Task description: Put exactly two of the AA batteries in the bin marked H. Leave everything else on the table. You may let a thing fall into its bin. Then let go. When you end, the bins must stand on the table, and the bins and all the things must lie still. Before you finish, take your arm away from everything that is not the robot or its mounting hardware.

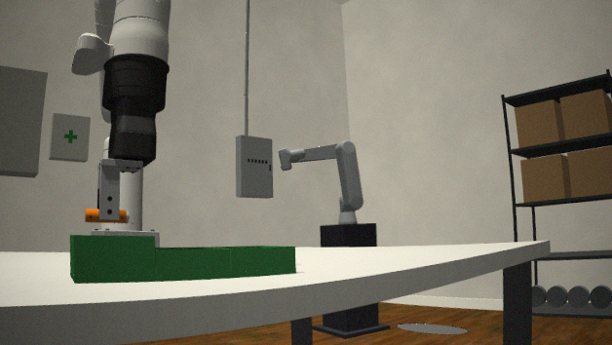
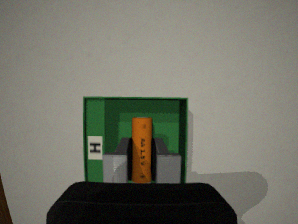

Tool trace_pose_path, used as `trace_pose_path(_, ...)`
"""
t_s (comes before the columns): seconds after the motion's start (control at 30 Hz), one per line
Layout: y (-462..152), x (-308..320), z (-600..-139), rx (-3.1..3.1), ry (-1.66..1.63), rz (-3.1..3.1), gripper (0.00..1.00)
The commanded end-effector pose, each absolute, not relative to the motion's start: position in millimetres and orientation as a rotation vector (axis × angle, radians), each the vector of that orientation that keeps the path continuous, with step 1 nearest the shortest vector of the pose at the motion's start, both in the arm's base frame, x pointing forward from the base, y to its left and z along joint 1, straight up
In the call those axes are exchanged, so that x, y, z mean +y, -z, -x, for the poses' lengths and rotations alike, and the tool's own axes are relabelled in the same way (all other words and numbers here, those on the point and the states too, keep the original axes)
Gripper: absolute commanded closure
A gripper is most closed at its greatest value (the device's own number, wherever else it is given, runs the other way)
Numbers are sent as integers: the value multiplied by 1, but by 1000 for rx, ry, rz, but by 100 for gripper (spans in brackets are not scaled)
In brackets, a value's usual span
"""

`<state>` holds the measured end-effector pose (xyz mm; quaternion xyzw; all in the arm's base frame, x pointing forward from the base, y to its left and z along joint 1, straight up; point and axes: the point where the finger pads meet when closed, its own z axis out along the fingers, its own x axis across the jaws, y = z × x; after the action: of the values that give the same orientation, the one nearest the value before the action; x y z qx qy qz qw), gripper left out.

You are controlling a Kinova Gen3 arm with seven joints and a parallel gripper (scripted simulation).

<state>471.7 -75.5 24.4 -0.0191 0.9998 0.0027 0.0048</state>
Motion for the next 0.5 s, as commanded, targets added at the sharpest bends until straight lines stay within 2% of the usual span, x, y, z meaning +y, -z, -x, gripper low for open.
trace_pose_path(0.0,-18,-74,-470,3136,-11,63,69)
trace_pose_path(0.47,5,-74,-470,3136,-11,63,69)
